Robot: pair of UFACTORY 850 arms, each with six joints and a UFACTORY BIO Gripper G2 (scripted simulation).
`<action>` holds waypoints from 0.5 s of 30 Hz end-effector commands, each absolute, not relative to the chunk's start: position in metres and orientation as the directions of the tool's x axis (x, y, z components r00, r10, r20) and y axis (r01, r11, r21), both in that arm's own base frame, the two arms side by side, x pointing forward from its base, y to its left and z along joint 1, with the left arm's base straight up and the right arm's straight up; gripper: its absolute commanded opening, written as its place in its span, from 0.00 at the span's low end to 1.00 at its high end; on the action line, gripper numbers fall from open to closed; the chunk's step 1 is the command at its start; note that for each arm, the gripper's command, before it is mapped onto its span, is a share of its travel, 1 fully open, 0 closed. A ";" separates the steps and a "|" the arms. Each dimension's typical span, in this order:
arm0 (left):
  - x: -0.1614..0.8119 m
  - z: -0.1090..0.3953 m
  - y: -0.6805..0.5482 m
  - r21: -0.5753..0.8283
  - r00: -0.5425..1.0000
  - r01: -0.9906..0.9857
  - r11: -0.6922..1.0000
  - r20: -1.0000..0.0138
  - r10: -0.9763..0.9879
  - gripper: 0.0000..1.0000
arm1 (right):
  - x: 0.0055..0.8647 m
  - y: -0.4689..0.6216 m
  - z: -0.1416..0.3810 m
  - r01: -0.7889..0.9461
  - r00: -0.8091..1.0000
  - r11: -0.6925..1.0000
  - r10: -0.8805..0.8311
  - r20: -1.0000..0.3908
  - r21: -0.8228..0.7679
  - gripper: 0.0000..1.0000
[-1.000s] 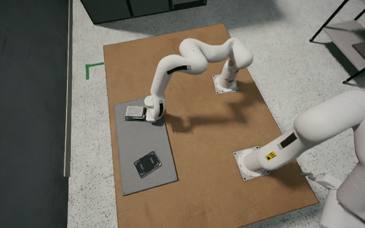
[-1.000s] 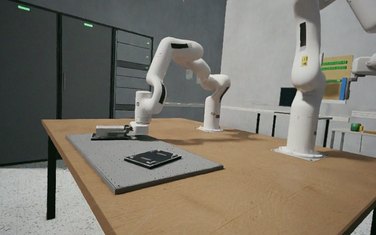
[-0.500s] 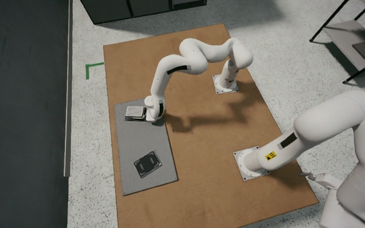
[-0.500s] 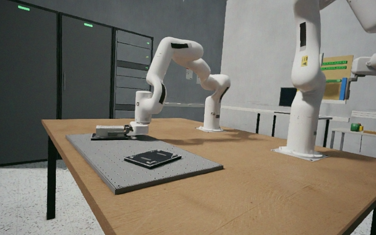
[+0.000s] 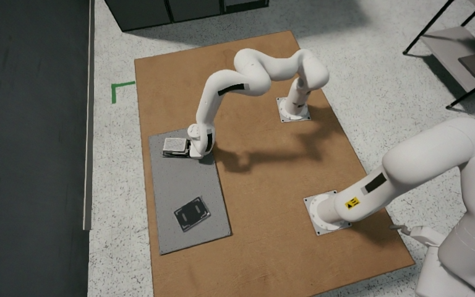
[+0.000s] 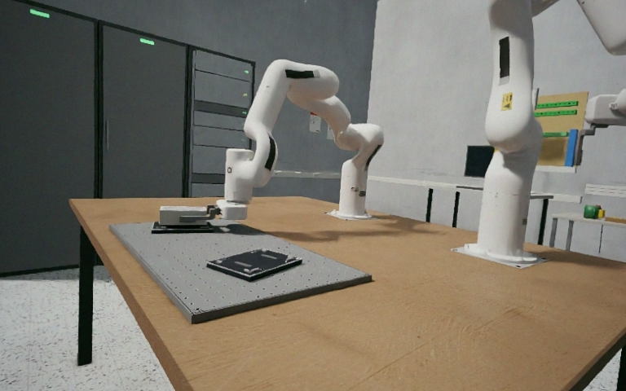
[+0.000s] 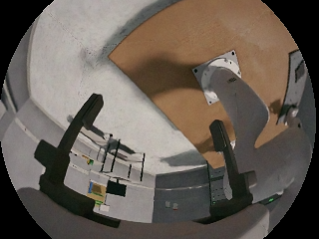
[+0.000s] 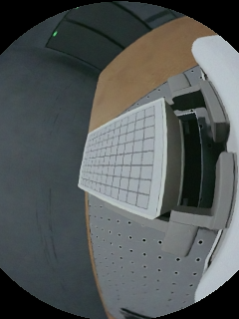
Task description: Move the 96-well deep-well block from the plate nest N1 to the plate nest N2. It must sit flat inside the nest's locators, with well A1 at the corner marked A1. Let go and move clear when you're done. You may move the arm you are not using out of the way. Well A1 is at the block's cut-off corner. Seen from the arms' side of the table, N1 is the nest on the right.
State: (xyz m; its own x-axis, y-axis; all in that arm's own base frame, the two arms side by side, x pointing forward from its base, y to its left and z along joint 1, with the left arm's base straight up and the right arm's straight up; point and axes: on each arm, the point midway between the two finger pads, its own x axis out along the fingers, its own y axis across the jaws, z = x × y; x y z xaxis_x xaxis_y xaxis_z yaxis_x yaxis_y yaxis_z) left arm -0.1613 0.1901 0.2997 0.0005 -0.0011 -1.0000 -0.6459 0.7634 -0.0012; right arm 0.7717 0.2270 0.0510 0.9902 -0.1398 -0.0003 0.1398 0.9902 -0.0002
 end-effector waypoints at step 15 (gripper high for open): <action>-0.161 0.300 0.191 0.000 0.000 -0.646 0.763 -1.000 0.000 1.00 | 0.773 0.227 0.064 0.140 0.990 0.990 -0.140 0.002 0.001 0.00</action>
